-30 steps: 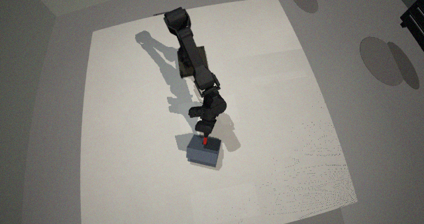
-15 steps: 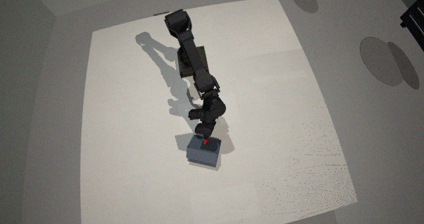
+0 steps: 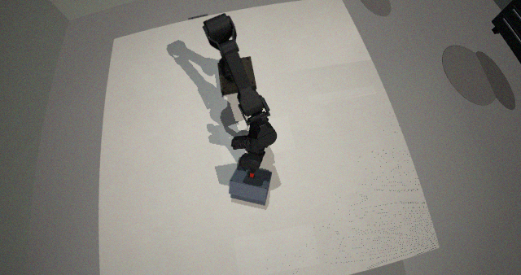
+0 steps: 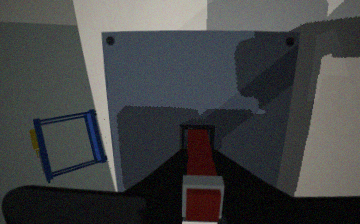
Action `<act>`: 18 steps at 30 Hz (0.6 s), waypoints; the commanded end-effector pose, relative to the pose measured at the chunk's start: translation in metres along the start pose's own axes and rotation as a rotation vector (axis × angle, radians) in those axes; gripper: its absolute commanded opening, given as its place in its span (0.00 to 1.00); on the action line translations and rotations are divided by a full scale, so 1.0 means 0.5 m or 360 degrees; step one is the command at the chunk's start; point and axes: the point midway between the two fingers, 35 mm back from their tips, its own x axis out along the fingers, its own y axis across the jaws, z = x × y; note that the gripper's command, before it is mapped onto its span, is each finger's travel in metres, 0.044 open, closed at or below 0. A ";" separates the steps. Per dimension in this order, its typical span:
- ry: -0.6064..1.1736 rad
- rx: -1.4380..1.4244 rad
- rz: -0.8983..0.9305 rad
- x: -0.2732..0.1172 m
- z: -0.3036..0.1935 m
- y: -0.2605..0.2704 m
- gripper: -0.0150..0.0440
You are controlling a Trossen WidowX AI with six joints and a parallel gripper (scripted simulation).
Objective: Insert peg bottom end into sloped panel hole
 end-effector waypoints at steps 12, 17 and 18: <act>-0.0001 -0.0001 -0.0002 0.002 0.000 -0.001 0.30; -0.0001 -0.0001 -0.0002 0.002 0.000 -0.001 0.52; -0.0001 -0.0001 -0.0002 0.002 0.000 -0.001 0.57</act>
